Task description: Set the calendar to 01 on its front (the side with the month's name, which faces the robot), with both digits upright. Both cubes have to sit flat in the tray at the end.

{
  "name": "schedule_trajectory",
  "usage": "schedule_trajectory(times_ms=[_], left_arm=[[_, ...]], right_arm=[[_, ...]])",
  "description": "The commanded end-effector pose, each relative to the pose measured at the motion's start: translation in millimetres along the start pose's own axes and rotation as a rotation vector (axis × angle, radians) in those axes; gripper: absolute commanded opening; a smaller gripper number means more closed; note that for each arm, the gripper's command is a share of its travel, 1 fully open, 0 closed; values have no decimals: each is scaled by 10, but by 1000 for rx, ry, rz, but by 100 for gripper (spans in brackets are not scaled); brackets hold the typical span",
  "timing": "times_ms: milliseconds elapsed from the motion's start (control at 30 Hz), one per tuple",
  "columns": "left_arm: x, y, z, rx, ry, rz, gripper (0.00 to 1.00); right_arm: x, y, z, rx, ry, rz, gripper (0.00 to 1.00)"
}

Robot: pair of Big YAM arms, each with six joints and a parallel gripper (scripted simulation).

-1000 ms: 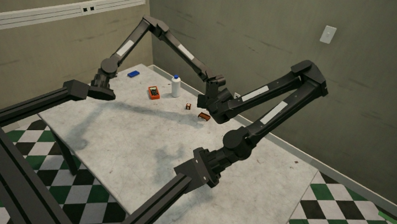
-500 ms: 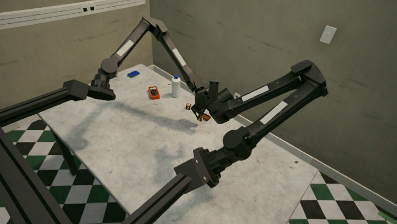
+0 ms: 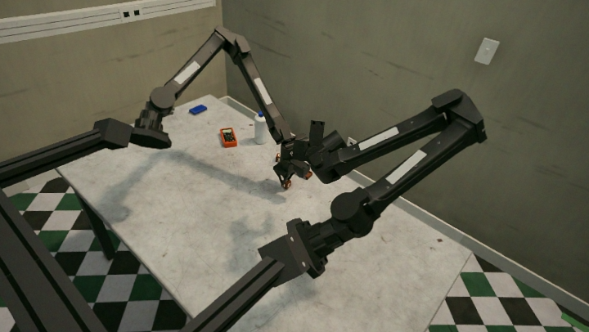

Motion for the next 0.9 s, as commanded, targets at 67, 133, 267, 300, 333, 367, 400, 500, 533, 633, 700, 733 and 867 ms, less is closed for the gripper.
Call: schedule_trajectory(times_ms=[67, 133, 267, 300, 333, 367, 400, 500, 533, 633, 700, 733, 867], left_arm=[[23, 55, 43, 8, -3, -36, 26], [23, 56, 43, 9, -3, -30, 26], [-103, 153, -1, 15, 5, -12, 26], [-104, 150, -1, 14, 5, -14, 26], [-88, 78, -42, 3, 10, -27, 26], [-82, 79, -46, 3, 10, -27, 26], [-47, 25, -104, -2, 12, -33, 26], [-42, 31, -113, -2, 11, -33, 26], [-36, 39, -123, -1, 10, -31, 26], [-42, 27, -123, -7, 13, -38, 26], [-37, 33, -133, -3, 11, -34, 26], [-32, 38, -143, -1, 9, -31, 26], [-29, 37, -162, -1, 9, -31, 26]], right_arm=[[9, 8, 6, 0, -2, -1, 100], [9, 8, 6, 0, -2, -1, 100], [9, 8, 6, 0, -2, -1, 100], [9, 8, 6, 0, -2, -1, 100], [9, 8, 6, 0, -2, -1, 100], [9, 8, 6, 0, -2, -1, 100], [9, 8, 6, 0, -2, -1, 100], [9, 8, 6, 0, -2, -1, 100], [9, 8, 6, 0, -2, -1, 100], [9, 8, 6, 0, -2, -1, 100], [9, 8, 6, 0, -2, -1, 100], [9, 8, 6, 0, -2, -1, 100], [9, 8, 6, 0, -2, -1, 100]])
Point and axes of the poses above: on each arm, the point where the finger pads meet when closed, its own z axis back along the fingers, its own y axis across the jaws, x = y × z, the point moved 7 cm from there along z, back along the fingers, and after that the axes turned 10 degrees about z, right-handed, at the moved point
